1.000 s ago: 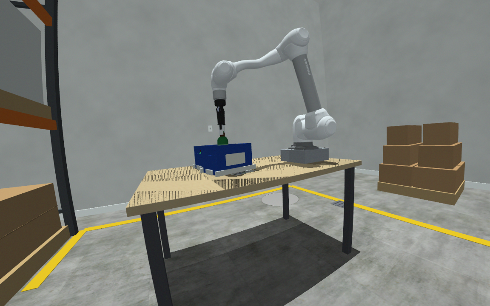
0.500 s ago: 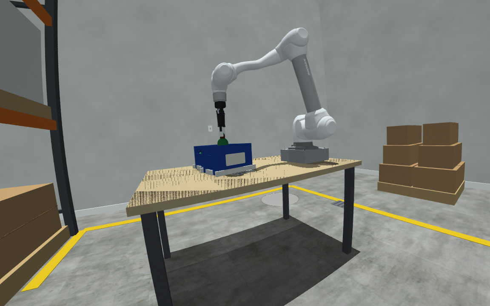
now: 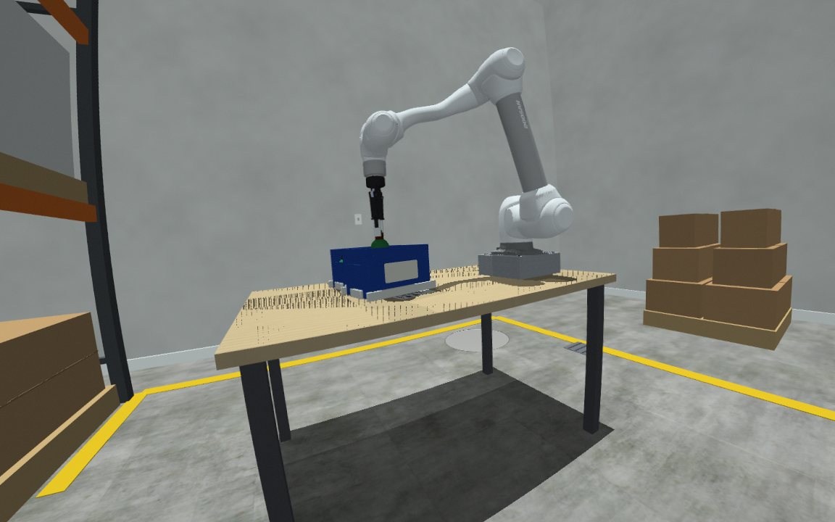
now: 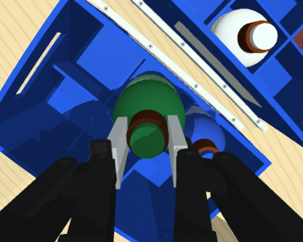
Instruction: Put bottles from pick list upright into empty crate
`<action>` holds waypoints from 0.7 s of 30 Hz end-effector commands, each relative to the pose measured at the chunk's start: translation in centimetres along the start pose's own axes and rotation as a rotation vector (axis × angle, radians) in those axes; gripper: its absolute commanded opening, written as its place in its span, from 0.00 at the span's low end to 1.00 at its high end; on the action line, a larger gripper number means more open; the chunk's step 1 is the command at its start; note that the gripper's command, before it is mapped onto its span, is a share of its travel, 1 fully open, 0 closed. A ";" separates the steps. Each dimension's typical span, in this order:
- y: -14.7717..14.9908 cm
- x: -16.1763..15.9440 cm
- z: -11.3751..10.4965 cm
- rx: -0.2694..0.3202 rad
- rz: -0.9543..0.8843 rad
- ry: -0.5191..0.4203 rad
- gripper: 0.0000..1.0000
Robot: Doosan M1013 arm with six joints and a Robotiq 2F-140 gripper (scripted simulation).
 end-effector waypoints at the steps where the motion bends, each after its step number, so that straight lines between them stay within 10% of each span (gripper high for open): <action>1: 0.0 0.0 0.2 0.000 0.000 0.000 0.00; 21: 0.0 0.0 2.0 0.000 0.000 0.000 0.00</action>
Point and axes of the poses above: the point where the finger pads meet when closed, its own z axis out along the fingers, its own y axis across the jaws, x = y × z, the point moved 9 cm from there along -z, back along the fingers, and after that the axes turned 7 degrees about z, right-handed, at the moved point
